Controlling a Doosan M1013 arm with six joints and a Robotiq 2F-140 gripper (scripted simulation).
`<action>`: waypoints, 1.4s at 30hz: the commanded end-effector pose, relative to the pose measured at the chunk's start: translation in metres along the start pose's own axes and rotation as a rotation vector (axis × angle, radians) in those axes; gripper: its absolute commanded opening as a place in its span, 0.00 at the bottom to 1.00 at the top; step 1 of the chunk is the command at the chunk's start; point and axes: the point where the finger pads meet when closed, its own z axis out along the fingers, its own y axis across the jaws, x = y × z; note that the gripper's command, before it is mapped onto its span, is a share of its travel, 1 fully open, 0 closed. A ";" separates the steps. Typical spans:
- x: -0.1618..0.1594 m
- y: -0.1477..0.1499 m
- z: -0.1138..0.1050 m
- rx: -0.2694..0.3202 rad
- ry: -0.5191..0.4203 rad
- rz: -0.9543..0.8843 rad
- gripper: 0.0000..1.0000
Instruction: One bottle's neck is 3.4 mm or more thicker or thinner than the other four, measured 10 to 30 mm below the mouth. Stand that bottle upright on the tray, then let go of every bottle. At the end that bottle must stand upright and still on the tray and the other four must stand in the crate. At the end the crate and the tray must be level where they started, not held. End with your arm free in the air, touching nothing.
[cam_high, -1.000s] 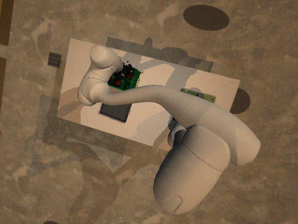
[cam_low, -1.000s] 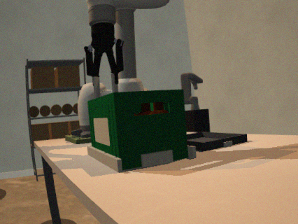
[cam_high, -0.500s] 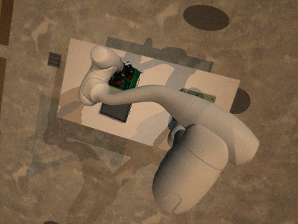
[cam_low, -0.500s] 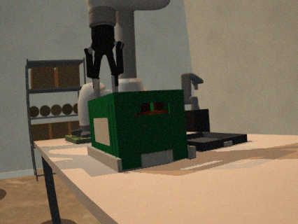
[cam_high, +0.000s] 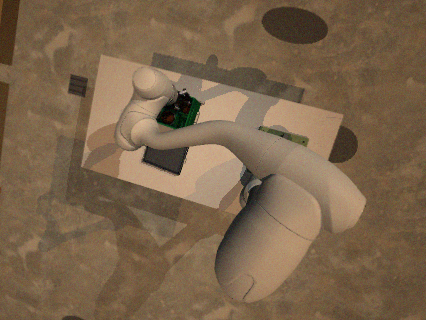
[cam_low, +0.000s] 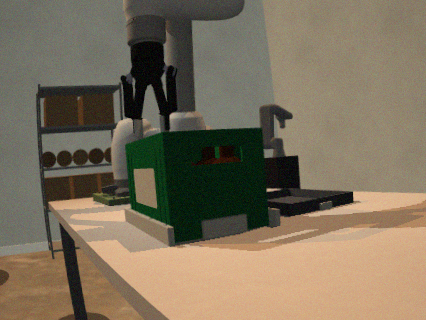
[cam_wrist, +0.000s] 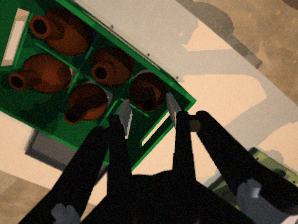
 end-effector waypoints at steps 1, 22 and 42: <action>0.000 0.000 0.004 0.000 0.000 0.000 0.38; 0.000 0.000 0.018 0.000 0.000 0.000 0.38; 0.000 0.000 0.019 0.000 0.000 0.000 0.38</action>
